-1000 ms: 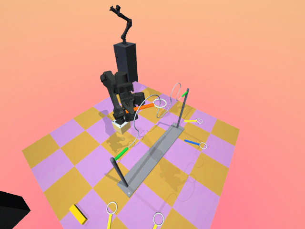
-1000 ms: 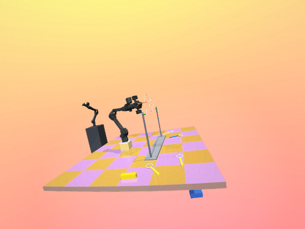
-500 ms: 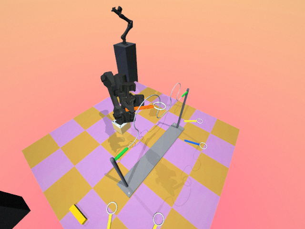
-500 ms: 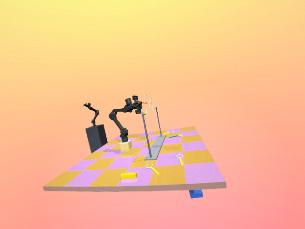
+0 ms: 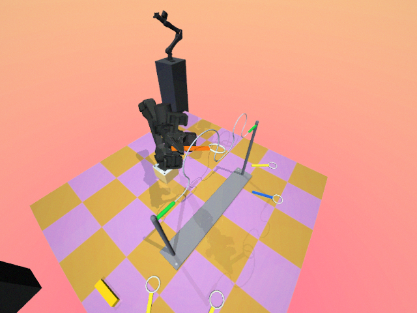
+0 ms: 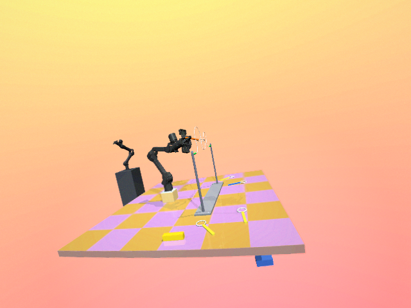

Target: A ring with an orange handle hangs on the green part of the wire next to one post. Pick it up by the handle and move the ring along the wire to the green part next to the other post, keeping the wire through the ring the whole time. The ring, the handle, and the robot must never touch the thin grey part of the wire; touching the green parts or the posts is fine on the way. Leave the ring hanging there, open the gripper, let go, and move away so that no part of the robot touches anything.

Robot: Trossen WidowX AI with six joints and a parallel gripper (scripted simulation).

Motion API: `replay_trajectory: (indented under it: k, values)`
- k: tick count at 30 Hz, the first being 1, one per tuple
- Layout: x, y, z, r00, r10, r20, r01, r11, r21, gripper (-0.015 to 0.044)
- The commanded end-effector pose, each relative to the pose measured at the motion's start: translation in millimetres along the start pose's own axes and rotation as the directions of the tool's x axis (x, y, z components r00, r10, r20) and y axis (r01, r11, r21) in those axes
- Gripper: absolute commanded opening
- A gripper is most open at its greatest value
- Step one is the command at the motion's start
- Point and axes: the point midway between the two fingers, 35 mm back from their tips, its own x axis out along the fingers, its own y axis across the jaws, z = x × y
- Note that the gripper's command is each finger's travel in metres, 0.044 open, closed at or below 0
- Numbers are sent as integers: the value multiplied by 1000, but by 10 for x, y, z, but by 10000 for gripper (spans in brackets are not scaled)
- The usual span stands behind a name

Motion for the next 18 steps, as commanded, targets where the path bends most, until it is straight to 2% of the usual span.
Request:
replay_trajectory:
  k: [1, 11, 18]
  values:
    - [-1, 21, 6, 1000, -13, 7, 13, 1000, -28, -150]
    - [-8, 134, -8, 1000, -7, 4, 7, 1000, -17, -150]
    - [-26, 289, -11, 999, 32, -5, -32, 998, 51, -150]
